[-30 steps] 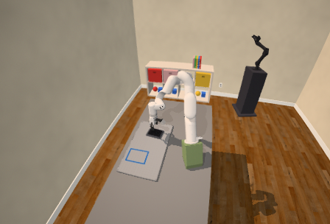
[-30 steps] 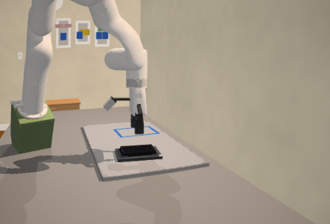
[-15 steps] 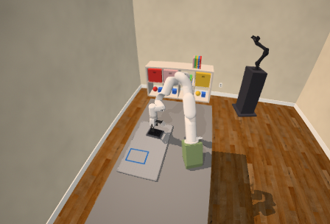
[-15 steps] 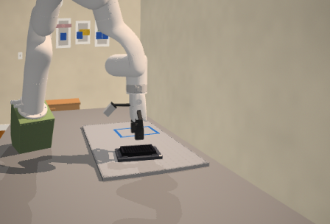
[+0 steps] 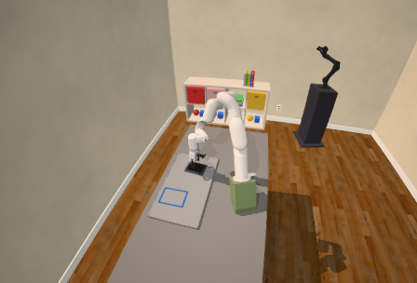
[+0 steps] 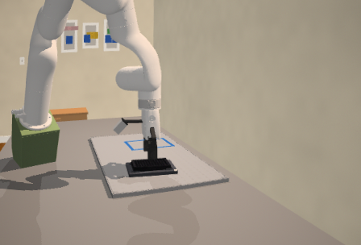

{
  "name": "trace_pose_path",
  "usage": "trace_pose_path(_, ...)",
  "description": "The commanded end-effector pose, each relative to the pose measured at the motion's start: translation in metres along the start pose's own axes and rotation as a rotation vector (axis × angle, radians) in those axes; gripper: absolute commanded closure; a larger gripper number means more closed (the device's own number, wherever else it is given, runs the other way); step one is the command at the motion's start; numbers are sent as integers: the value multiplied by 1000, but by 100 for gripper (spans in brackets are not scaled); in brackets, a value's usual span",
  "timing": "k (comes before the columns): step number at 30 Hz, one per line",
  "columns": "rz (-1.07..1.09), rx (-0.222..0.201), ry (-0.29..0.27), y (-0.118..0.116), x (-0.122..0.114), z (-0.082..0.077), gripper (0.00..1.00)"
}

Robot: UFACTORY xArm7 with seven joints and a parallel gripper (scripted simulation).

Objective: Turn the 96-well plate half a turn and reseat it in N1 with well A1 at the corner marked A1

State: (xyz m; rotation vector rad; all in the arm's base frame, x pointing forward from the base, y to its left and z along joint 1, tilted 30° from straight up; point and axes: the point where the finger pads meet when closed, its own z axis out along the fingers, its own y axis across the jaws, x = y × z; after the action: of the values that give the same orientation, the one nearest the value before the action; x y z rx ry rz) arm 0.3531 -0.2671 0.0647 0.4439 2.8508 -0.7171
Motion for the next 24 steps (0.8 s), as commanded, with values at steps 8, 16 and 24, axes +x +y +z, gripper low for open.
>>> trace_pose_path(8,0,0,-4,0,-2,12,0)
trace_pose_path(16,0,0,-4,0,-1,12,0)
trace_pose_path(24,0,0,-4,0,-1,16,0)
